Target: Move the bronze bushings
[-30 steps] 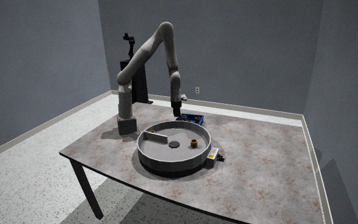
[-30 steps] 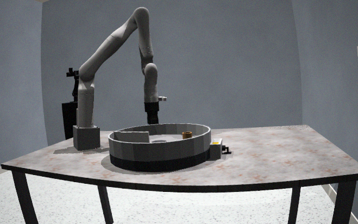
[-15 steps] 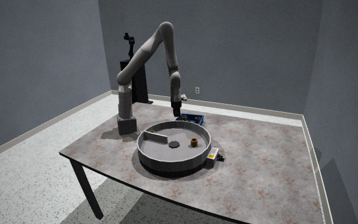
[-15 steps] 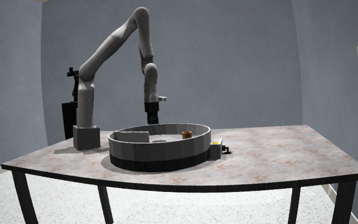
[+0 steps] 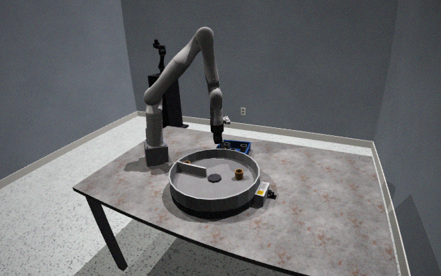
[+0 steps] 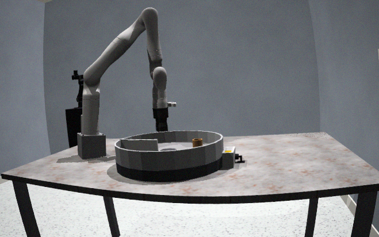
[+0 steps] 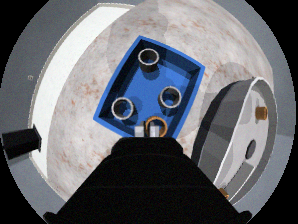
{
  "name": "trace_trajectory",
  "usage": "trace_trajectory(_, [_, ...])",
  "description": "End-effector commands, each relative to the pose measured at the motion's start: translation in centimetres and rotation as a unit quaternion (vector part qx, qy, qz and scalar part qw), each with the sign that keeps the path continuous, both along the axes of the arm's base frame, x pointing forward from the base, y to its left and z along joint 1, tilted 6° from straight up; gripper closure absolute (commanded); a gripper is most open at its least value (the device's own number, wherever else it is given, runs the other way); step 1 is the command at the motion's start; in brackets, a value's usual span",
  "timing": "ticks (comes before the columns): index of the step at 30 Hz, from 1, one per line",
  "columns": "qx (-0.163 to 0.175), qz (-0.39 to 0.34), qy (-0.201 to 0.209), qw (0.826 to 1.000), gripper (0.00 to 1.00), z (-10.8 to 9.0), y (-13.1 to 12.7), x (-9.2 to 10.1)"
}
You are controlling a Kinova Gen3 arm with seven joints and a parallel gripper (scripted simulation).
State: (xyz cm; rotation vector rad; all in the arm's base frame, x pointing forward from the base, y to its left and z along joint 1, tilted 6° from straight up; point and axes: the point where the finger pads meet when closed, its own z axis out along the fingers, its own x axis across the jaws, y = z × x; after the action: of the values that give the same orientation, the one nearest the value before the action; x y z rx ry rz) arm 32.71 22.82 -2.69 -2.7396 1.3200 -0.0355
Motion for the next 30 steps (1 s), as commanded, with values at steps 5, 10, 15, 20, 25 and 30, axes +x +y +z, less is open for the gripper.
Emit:
trace_trajectory(5, [0.0, 0.0, -0.001, 1.0, 1.0, 0.2, 0.0, 0.0])
trace_trajectory(10, [0.0, 0.0, -0.001, 1.0, 1.0, 1.1, -0.1, 0.0])
trace_trajectory(15, [0.0, 0.0, -0.001, 1.0, 1.0, 2.6, -0.2, -0.1])
trace_trajectory(20, [0.0, 0.0, -0.001, 1.0, 1.0, 4.7, -0.4, -0.3])
trace_trajectory(25, [0.0, 0.0, -0.001, 1.0, 1.0, 6.2, -0.5, -0.4])
trace_trajectory(30, [0.0, 0.0, -0.001, 1.0, 1.0, 8.6, -0.7, -0.5])
